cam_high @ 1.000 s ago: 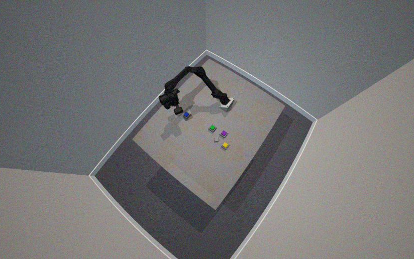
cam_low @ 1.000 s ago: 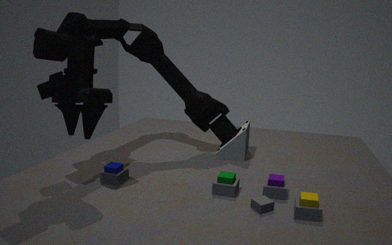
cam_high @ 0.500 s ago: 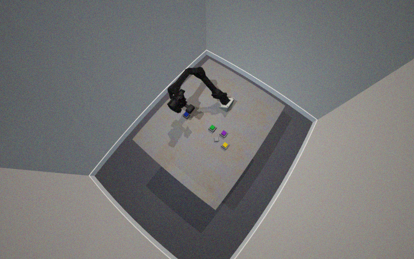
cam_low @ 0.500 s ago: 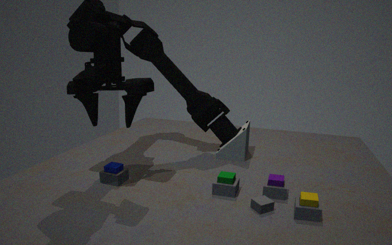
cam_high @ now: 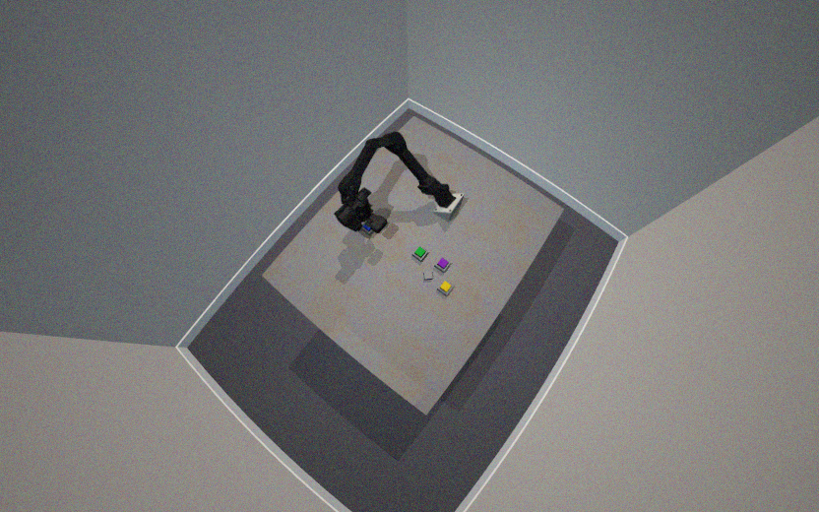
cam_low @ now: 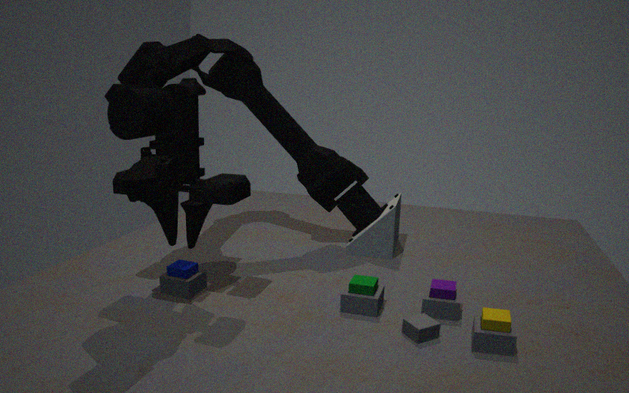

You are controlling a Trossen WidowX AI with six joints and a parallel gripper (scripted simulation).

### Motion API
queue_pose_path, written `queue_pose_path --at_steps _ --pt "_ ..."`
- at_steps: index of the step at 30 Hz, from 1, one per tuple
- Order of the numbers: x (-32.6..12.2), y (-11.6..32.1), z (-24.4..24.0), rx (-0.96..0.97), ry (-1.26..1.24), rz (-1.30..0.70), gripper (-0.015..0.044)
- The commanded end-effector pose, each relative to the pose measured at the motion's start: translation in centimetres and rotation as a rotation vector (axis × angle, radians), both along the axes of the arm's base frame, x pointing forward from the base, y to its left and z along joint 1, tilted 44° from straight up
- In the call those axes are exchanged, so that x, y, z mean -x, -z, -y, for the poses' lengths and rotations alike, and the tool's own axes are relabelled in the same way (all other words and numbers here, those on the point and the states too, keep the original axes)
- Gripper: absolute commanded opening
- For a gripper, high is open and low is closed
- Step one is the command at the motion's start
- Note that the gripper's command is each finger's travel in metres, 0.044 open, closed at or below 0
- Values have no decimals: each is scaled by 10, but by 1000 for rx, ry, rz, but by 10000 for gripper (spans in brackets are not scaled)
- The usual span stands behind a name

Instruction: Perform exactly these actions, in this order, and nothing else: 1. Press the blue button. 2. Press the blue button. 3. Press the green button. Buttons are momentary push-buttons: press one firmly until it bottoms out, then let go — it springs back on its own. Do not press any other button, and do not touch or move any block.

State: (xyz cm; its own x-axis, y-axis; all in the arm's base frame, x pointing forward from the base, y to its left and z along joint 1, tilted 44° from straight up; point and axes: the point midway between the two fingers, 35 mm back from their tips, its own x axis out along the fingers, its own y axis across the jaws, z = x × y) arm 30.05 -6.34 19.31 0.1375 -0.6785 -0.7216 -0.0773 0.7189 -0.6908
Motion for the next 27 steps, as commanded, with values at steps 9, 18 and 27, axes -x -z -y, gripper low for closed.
queue_pose_path --at_steps 9,18,27 --pt "0 0 2 5 -2 7 20" --pt "-2 7 9 5 -2 7 20" --pt "-4 18 19 5 -2 7 20"
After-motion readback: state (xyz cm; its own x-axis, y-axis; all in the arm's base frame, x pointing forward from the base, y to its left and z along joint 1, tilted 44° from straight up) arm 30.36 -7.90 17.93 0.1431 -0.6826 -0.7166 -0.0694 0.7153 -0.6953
